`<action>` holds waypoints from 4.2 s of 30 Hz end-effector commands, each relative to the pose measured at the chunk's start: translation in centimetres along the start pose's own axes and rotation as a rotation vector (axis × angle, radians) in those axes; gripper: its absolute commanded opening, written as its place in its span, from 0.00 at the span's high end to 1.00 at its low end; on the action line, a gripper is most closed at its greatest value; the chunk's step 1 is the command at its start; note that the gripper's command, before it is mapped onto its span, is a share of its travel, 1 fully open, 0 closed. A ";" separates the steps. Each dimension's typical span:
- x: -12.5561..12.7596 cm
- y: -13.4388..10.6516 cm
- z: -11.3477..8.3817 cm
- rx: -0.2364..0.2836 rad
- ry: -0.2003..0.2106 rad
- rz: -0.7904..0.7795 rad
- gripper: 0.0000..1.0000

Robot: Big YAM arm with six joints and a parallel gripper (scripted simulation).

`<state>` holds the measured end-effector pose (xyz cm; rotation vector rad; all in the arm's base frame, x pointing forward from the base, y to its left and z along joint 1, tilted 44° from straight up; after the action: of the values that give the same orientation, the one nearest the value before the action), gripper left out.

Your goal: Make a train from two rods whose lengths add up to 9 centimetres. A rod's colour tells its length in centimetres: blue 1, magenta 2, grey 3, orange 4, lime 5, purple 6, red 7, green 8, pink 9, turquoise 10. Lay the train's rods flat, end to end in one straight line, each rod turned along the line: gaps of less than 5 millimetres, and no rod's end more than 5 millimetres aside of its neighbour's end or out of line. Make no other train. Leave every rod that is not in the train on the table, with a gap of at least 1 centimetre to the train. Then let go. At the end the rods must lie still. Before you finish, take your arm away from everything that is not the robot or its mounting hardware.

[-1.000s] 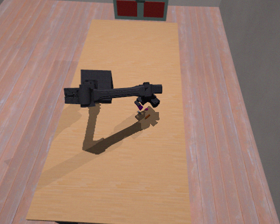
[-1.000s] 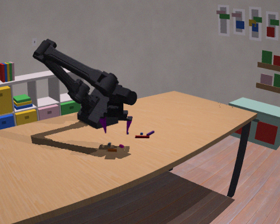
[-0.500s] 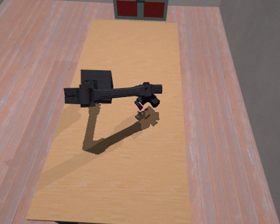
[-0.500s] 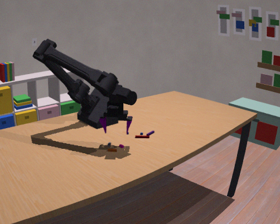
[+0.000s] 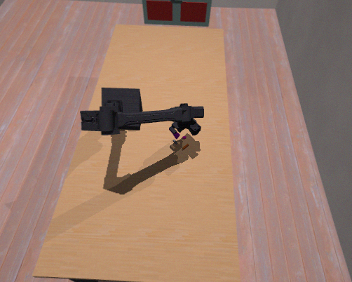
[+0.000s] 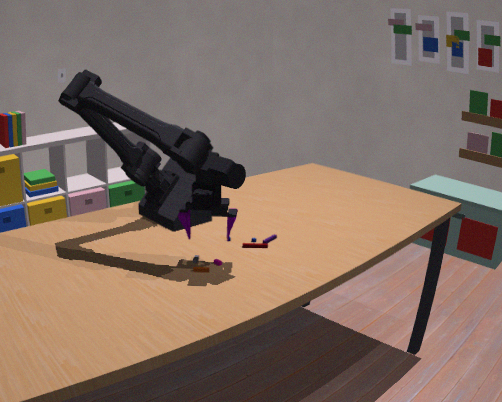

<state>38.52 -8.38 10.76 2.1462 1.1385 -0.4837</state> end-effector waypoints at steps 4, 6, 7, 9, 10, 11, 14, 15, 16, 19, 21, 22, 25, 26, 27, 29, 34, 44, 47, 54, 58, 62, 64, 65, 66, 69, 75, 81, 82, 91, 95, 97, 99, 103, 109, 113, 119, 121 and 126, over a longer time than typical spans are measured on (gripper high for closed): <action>-0.1 1.5 -1.0 -0.019 0.007 0.026 0.00; 0.0 1.4 -1.0 -0.019 0.007 -0.002 0.00; 0.2 1.3 -1.0 -0.020 0.007 -0.013 0.00; 0.8 1.2 -1.1 -0.022 0.009 -0.050 0.00; 1.1 1.1 -1.4 -0.028 0.013 -0.074 0.00; 1.2 1.1 -1.4 -0.029 0.014 -0.096 0.00; 1.3 1.1 -1.5 -0.030 0.015 -0.123 0.00; 1.5 1.2 -1.5 -0.031 0.015 -0.154 0.00; 1.6 1.1 -1.5 -0.032 0.016 -0.191 0.00; 1.9 0.7 -1.3 -0.028 0.014 -0.286 0.00; 2.2 0.7 -1.4 -0.031 0.015 -0.336 0.00; 2.1 0.8 -1.5 -0.032 0.016 -0.334 0.00; 2.2 0.8 -1.7 -0.037 0.019 -0.387 0.00; 2.6 0.6 -1.5 -0.034 0.017 -0.453 0.00; 2.6 0.6 -1.5 -0.034 0.017 -0.453 0.00; 2.6 0.5 -1.5 -0.034 0.017 -0.453 0.00; 3.2 0.4 -1.5 -0.035 0.017 -0.591 0.00; 3.6 -0.3 -1.3 -0.032 0.013 -0.751 0.00; 4.0 -0.3 -1.4 -0.036 0.014 -0.831 0.00; 4.7 -0.3 -1.5 -0.043 0.013 -1.001 0.00; 4.6 -0.6 -1.4 -0.040 0.012 -1.003 0.00; 4.9 -0.5 -1.7 -0.049 0.012 -1.088 0.00; 4.9 -0.5 -1.7 -0.049 0.012 -1.088 0.00; 5.5 -0.6 -1.6 -0.049 0.011 -1.183 0.00; 5.4 -0.7 -1.5 -0.045 0.010 -1.186 0.00; 5.2 -0.9 -1.5 -0.046 0.010 -1.186 0.00; 6.2 -1.0 -1.5 -0.051 0.008 -1.375 0.00; 5.9 -1.3 -1.4 -0.047 0.007 -1.377 0.00; 6.5 -1.4 -1.5 -0.050 0.006 -1.474 0.00; 6.8 -1.8 -1.3 -0.047 0.003 -1.575 0.00; 7.2 -1.8 -1.5 -0.053 0.001 -1.669 0.00; 7.0 -1.6 -1.7 -0.060 0.000 -1.663 0.00; 7.6 -1.7 -1.6 -0.059 -0.001 -1.762 0.00; 7.3 -2.1 -1.5 -0.053 -0.002 -1.767 0.00; 7.7 -2.3 -1.5 -0.055 -0.004 -1.863 0.00; 8.1 -2.6 -1.3 -0.051 -0.006 -1.961 0.00; 8.2 -2.4 -1.8 -0.065 -0.011 -2.044 0.00; 8.9 -2.6 -1.6 -0.060 -0.012 -2.140 0.00; 9.0 -3.2 -1.4 -0.053 -0.013 -2.236 0.00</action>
<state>39.25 -2.50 5.06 0.0654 2.9195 -1.1832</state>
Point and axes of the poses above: the point where the finger pads meet when closed, its own z axis out along the fingers, its own x axis across the jaws, y = z × x, the point moved 4 cm from there along -z, back along the fingers, and after that the axes turned 14 degrees about -z, right-handed, at the moved point
